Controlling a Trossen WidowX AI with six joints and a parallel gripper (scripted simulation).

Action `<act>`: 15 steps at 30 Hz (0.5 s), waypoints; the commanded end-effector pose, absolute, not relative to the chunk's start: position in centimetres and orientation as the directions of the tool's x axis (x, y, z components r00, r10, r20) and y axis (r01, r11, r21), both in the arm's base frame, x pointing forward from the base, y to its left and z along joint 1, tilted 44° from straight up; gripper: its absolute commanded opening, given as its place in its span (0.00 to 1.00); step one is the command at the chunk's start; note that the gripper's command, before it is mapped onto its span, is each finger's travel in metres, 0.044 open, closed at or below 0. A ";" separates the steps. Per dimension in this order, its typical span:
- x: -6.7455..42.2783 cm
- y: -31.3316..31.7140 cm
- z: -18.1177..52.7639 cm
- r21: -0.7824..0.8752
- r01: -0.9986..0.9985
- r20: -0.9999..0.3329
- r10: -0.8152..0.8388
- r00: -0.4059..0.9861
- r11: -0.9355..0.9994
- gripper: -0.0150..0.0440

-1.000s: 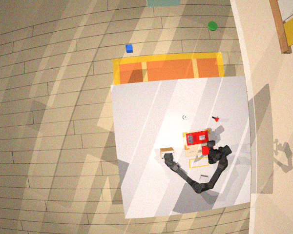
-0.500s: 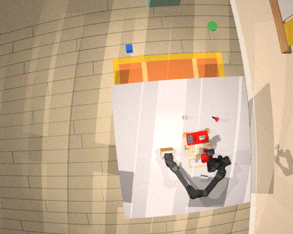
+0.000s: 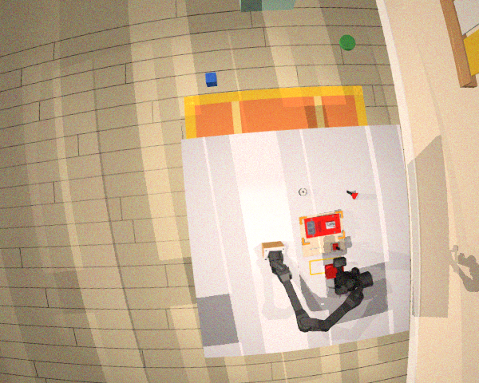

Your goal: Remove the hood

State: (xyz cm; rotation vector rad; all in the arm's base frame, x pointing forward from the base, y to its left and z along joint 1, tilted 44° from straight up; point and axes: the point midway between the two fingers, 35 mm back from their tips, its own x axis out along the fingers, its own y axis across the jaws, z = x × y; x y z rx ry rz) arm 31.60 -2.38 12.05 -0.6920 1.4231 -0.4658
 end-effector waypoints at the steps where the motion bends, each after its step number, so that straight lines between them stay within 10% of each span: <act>1: 30.9 -3.2 12.4 -0.687 -0.117 -0.727 -0.679 0.103 0.717 0.25; 15: 31.1 -3.7 11.8 -0.686 -0.117 -0.727 -0.678 0.103 0.718 0.25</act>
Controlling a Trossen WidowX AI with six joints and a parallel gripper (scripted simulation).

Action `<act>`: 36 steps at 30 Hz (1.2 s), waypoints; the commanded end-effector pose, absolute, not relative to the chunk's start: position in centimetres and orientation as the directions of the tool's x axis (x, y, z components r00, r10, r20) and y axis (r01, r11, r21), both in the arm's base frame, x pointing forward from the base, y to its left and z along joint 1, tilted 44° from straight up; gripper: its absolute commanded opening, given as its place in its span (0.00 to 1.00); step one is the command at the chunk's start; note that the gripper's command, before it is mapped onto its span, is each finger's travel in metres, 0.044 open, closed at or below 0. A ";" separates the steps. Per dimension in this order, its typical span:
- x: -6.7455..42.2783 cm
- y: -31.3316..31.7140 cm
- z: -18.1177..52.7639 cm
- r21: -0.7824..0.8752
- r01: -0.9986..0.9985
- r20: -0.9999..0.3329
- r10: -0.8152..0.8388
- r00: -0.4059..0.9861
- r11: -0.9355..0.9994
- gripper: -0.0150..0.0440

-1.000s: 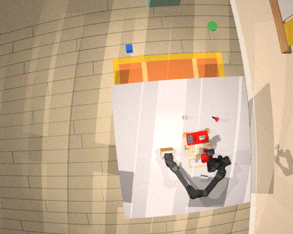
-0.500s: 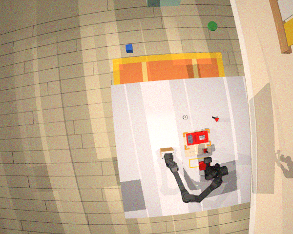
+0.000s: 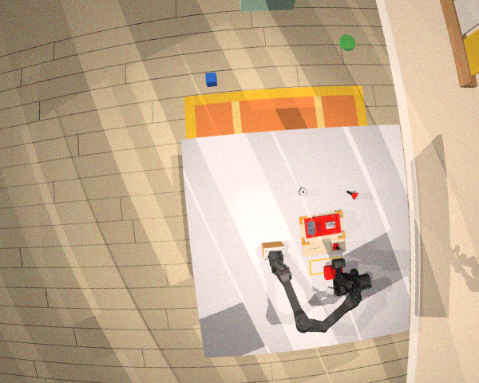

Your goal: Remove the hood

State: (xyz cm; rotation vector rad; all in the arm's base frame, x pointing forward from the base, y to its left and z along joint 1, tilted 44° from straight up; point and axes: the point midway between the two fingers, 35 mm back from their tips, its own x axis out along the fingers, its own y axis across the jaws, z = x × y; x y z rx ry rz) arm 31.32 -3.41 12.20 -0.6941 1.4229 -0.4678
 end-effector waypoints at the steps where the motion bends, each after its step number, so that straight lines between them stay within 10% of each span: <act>1: 31.1 -3.8 11.8 -0.686 -0.117 -0.728 -0.678 0.103 0.718 0.25; 36: 31.5 -5.5 9.9 -0.685 -0.117 -0.728 -0.678 0.103 0.719 0.25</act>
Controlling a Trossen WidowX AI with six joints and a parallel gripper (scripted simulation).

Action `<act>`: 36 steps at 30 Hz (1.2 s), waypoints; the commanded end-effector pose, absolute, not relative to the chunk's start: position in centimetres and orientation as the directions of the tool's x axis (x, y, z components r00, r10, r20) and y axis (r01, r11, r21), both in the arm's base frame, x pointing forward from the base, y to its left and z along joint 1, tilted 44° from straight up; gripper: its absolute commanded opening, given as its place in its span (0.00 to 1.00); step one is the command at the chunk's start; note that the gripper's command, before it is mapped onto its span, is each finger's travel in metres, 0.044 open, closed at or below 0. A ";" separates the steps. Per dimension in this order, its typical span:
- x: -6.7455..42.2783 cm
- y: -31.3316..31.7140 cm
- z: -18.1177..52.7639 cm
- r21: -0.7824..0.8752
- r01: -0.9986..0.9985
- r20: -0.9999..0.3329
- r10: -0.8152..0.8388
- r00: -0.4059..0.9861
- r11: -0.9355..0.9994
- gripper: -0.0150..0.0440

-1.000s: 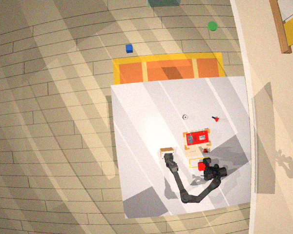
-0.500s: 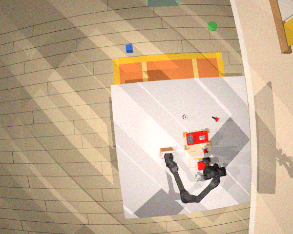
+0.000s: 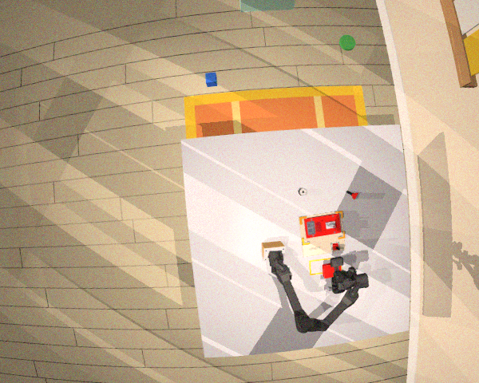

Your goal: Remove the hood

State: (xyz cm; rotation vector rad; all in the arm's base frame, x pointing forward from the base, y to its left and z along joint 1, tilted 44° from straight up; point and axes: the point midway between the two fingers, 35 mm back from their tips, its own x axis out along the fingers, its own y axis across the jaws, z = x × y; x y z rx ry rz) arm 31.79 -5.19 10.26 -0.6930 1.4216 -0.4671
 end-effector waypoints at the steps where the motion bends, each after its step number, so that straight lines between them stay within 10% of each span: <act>1: 31.6 -5.5 9.8 -0.685 -0.117 -0.728 -0.678 0.103 0.719 0.25; 36: 31.7 -7.4 8.0 -0.687 -0.117 -0.727 -0.679 0.104 0.717 0.25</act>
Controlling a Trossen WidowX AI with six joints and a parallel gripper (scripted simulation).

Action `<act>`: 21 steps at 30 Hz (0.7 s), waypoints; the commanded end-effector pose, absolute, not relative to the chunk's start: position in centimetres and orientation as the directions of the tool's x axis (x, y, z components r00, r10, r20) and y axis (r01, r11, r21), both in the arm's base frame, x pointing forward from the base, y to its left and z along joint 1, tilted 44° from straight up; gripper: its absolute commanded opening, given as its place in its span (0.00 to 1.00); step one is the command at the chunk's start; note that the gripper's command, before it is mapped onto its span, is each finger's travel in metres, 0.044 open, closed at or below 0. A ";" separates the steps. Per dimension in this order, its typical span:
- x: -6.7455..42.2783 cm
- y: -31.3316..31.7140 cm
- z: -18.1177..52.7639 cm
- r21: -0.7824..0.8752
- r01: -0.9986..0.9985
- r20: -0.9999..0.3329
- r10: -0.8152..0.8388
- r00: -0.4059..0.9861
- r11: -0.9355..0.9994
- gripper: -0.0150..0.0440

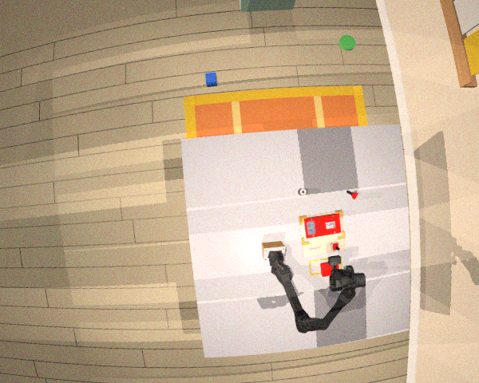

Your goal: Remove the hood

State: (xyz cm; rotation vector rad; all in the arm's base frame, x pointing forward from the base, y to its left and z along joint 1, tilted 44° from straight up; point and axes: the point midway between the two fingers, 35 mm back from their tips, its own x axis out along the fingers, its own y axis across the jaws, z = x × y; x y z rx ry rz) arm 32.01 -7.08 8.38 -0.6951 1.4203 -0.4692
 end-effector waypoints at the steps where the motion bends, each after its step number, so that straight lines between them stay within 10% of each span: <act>1: 31.7 -7.4 8.0 -0.687 -0.117 -0.726 -0.679 0.104 0.717 0.25; 21: 31.7 -8.5 7.0 -0.689 -0.117 -0.724 -0.682 0.104 0.715 0.25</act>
